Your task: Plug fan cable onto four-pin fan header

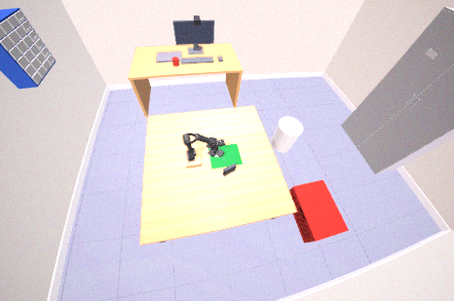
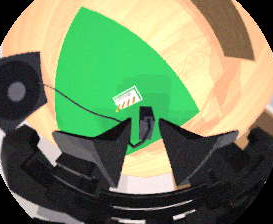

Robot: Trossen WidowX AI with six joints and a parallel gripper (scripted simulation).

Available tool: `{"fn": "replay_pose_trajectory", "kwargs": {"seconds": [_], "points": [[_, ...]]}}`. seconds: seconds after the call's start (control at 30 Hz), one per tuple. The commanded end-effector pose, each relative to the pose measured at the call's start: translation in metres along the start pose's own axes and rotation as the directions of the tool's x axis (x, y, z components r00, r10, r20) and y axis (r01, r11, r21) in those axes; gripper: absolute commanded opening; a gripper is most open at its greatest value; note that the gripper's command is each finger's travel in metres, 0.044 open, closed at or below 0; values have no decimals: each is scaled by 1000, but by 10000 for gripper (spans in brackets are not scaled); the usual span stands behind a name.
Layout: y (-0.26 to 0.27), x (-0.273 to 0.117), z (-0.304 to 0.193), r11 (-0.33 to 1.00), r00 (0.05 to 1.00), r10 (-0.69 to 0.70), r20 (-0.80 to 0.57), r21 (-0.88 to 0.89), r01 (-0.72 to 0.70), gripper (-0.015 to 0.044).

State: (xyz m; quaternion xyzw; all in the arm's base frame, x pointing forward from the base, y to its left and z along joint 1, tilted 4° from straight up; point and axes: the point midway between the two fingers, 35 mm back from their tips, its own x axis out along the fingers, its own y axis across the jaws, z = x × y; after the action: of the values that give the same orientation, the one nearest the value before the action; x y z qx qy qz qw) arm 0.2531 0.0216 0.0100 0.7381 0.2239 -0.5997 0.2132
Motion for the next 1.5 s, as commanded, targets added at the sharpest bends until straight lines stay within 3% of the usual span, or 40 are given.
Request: {"fn": "replay_pose_trajectory", "kwargs": {"seconds": [0.0,0.27,1.47], "points": [[0,0,0,1000,1000,0,0,0,0,72],[0,-2,-1,1000,1000,0,0,0,0,0],[0,-97,-25,1000,1000,-5,1,-28,5,0]]}}
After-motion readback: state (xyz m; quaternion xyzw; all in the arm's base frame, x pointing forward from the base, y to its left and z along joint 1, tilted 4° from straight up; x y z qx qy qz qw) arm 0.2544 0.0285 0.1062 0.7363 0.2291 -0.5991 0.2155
